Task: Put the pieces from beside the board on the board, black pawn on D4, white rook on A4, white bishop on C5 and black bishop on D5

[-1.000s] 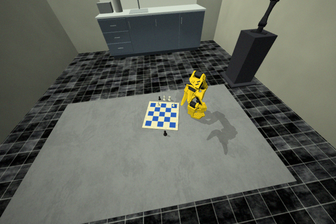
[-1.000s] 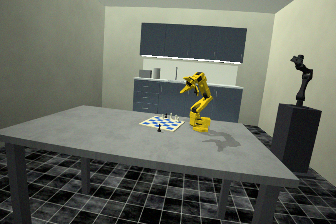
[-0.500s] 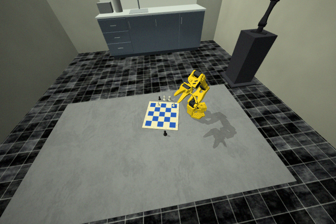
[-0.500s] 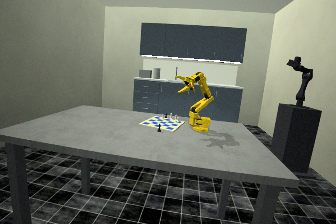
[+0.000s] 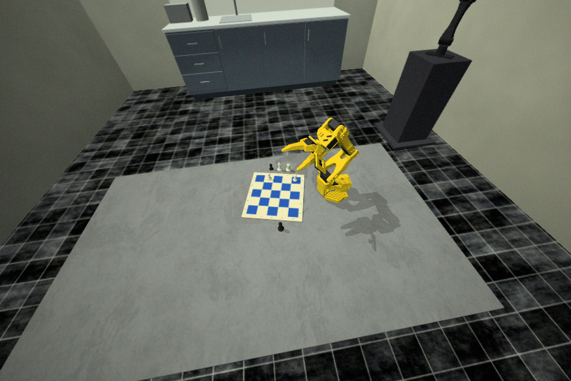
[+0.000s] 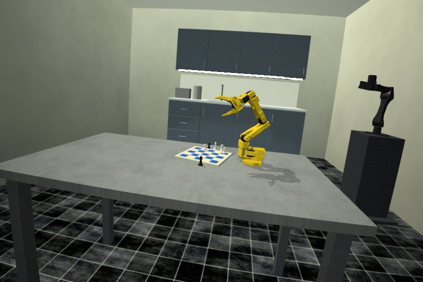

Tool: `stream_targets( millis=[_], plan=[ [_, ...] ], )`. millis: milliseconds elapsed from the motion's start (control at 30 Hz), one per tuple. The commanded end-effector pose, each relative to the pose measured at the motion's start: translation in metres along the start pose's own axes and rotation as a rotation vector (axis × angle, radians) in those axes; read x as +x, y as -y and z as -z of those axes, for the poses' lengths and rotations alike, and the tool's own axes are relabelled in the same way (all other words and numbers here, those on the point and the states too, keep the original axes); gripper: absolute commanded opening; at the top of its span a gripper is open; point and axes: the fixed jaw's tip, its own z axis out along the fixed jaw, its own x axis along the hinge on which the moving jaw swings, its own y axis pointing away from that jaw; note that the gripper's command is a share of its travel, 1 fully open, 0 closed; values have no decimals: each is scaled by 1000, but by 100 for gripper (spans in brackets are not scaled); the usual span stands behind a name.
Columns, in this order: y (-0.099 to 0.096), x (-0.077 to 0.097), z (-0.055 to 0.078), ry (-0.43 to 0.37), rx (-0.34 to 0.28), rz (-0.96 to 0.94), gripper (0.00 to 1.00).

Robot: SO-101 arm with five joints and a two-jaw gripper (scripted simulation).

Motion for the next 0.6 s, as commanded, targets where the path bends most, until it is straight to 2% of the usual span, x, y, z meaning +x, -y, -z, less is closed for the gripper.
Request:
stream_targets(
  millis=[0,333,400,567],
  plan=[
    [-1,8,0,-47,1,-162,52],
    [4,25,1,-144,58,-545,49],
    [4,25,1,-144,58,-545,49],
    [6,35,2,-189,100,-745,47]
  ],
)
